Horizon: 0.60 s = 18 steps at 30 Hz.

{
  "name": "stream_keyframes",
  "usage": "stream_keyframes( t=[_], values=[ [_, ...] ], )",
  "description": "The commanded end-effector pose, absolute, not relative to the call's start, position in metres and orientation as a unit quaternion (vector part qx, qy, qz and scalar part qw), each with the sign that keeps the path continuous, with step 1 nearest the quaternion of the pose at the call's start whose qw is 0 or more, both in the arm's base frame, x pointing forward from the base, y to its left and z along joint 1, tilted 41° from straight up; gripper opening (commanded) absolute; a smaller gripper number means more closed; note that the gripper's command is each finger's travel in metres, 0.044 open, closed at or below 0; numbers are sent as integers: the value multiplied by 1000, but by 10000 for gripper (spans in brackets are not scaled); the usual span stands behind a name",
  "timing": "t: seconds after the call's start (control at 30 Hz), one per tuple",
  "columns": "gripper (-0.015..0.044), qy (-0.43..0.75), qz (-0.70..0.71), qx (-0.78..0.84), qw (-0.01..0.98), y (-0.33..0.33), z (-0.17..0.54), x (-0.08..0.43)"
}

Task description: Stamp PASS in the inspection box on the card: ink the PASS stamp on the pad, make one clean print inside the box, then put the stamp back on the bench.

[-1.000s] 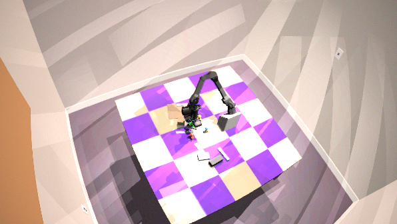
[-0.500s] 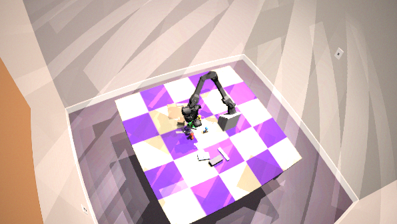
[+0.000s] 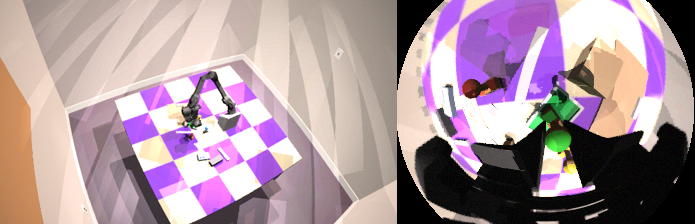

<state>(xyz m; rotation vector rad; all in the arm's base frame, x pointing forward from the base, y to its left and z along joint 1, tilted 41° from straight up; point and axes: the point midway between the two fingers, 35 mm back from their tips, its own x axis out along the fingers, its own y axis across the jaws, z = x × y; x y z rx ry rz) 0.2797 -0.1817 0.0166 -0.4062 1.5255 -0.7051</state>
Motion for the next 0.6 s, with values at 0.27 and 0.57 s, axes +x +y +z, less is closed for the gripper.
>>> stream_keyframes(
  t=[0.27, 0.57],
  values=[
    [0, 672, -311, -180, 647, -183, 16, 279],
    [0, 672, -311, -180, 647, -181, 18, 279]
  ],
)
